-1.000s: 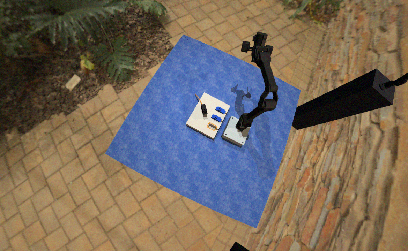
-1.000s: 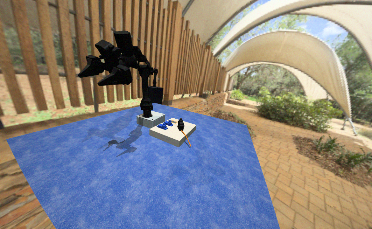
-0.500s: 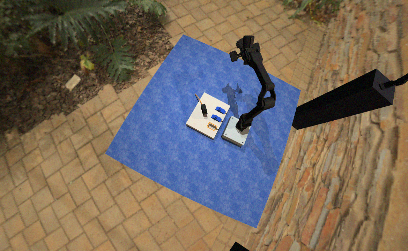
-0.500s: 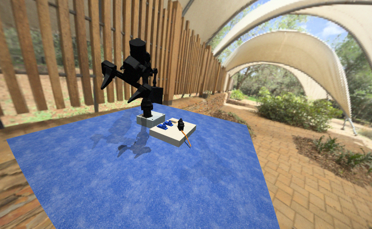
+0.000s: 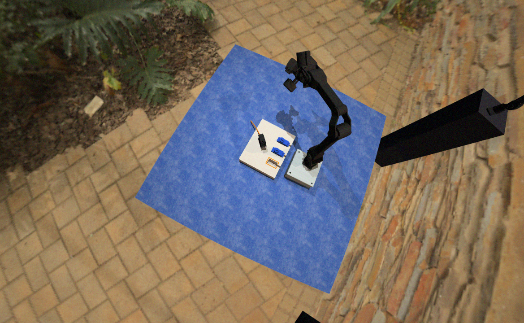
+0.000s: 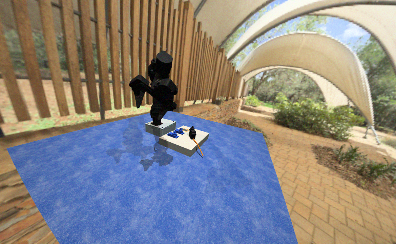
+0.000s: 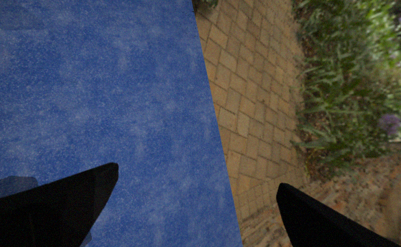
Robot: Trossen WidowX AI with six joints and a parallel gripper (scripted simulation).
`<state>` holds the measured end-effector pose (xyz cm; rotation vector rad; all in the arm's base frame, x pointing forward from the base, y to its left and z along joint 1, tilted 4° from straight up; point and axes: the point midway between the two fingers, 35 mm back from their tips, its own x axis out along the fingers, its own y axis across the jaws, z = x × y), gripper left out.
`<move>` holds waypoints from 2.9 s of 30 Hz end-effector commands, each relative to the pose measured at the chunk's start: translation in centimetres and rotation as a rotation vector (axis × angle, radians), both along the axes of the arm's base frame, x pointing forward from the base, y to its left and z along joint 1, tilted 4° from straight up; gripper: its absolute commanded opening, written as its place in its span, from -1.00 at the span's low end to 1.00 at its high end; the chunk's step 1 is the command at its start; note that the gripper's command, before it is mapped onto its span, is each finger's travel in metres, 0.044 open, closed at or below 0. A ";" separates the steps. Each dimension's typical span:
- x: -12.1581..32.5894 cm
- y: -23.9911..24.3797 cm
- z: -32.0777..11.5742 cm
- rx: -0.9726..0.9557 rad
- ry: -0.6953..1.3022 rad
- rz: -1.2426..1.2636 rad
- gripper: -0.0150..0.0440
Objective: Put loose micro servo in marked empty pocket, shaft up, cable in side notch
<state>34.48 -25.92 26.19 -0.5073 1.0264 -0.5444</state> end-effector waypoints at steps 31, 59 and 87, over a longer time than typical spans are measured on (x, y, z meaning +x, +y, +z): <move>3.5 15.9 -9.0 -0.095 0.647 0.992 1.00; 0.1 28.2 -14.2 -0.252 1.021 1.873 1.00; -2.8 32.6 -18.5 -0.331 1.137 2.280 1.00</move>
